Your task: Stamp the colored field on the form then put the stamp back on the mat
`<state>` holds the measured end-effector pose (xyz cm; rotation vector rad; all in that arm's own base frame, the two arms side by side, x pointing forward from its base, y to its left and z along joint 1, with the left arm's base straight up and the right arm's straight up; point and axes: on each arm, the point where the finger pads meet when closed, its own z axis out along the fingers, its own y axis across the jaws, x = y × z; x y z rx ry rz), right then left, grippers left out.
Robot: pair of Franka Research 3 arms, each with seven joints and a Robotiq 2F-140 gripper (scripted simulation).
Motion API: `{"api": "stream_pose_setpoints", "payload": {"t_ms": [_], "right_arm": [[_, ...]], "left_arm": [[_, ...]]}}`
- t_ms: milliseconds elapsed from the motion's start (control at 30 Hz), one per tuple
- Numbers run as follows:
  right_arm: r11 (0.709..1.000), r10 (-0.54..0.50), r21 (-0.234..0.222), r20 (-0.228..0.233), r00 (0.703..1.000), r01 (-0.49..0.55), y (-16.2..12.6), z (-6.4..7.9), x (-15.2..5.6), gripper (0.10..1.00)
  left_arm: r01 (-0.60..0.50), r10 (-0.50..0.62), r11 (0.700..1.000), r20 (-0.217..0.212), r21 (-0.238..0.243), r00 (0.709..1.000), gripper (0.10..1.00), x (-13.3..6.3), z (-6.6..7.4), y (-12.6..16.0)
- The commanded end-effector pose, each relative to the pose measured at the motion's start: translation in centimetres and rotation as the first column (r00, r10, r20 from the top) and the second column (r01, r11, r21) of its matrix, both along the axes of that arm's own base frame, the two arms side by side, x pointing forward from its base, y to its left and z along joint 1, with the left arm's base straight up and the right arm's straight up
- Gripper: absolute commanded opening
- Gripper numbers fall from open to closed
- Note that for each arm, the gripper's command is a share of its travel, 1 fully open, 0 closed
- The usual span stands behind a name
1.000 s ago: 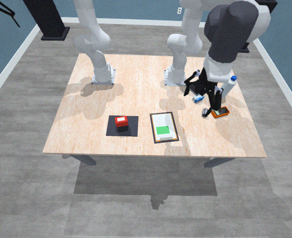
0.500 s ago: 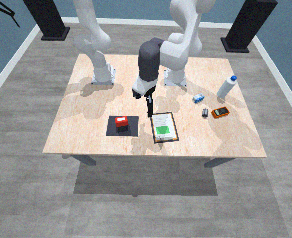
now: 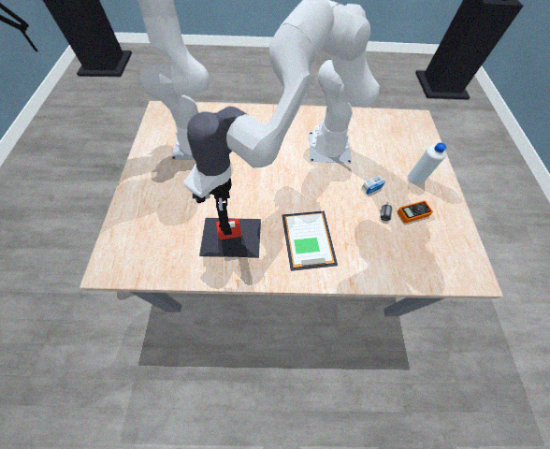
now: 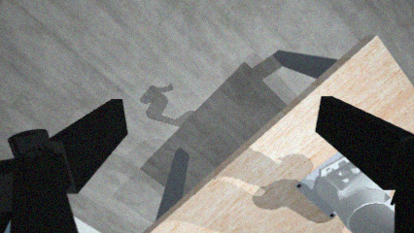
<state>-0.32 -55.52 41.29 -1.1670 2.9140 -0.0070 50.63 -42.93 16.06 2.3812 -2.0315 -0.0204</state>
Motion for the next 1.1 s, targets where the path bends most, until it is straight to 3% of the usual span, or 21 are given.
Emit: {"api": "stream_pose_setpoints", "payload": {"t_ms": [0,933,967,1067], "right_arm": [[1.0,0.0,0.0,0.0,1.0,0.0,0.0,0.01,0.0,1.0],[1.0,0.0,0.0,0.0,1.0,0.0,0.0,0.01,0.0,1.0],[1.0,0.0,0.0,0.0,1.0,0.0,0.0,0.01,0.0,1.0],[1.0,0.0,0.0,0.0,1.0,0.0,0.0,0.01,0.0,1.0]], "left_arm": [[-0.083,0.083,0.997,0.018,0.001,0.996,1.0,1.19,0.7,-0.03],[-0.083,0.083,0.997,0.018,0.001,0.996,1.0,1.19,0.7,-0.03],[-0.083,0.083,0.997,0.018,0.001,0.996,0.578,1.19,0.7,-0.03],[-0.082,0.082,0.997,0.018,0.0,0.996,0.578,1.24,0.73,-0.09]]}}
